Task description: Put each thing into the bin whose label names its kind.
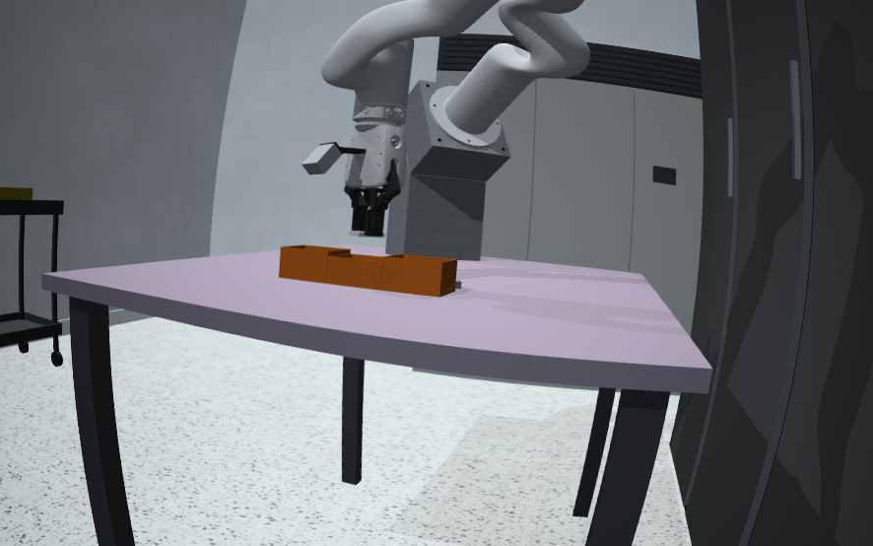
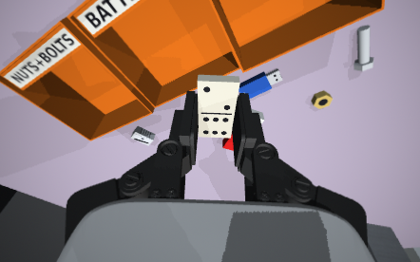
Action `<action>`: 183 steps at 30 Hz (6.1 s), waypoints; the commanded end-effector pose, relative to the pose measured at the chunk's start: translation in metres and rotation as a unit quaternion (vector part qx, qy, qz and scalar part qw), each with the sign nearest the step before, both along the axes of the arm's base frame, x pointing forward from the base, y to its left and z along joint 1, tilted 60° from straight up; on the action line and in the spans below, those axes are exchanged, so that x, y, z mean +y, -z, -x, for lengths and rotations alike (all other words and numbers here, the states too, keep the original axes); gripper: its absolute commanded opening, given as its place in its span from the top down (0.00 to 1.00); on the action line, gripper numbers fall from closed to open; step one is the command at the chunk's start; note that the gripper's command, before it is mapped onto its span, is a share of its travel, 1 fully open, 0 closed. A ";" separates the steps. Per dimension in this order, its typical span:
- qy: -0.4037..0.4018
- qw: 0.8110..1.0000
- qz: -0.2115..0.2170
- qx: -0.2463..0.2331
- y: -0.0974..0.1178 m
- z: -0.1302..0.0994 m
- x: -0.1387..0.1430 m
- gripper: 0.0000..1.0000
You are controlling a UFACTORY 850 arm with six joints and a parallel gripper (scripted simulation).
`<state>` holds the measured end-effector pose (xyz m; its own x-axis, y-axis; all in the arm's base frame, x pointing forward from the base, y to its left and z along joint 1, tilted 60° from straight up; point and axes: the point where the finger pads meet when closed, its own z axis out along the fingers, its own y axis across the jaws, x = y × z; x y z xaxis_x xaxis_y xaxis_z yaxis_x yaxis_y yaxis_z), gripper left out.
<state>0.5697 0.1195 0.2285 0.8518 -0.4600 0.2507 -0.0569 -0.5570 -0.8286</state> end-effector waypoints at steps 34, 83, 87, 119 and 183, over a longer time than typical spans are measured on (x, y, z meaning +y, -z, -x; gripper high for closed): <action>0.241 0.876 -0.251 0.334 0.015 -0.054 -0.050 1.00; 0.247 0.868 -0.258 0.346 0.041 -0.081 -0.014 1.00; 0.247 0.868 -0.258 0.346 0.041 -0.081 -0.015 1.00; 0.247 0.868 -0.258 0.346 0.039 -0.079 -0.017 0.69; 0.404 0.593 -0.421 0.556 0.096 -0.007 -0.081 0.71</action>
<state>0.5763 0.0391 0.1327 -0.1968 -0.4712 -0.8598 -0.8267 0.5513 -0.1129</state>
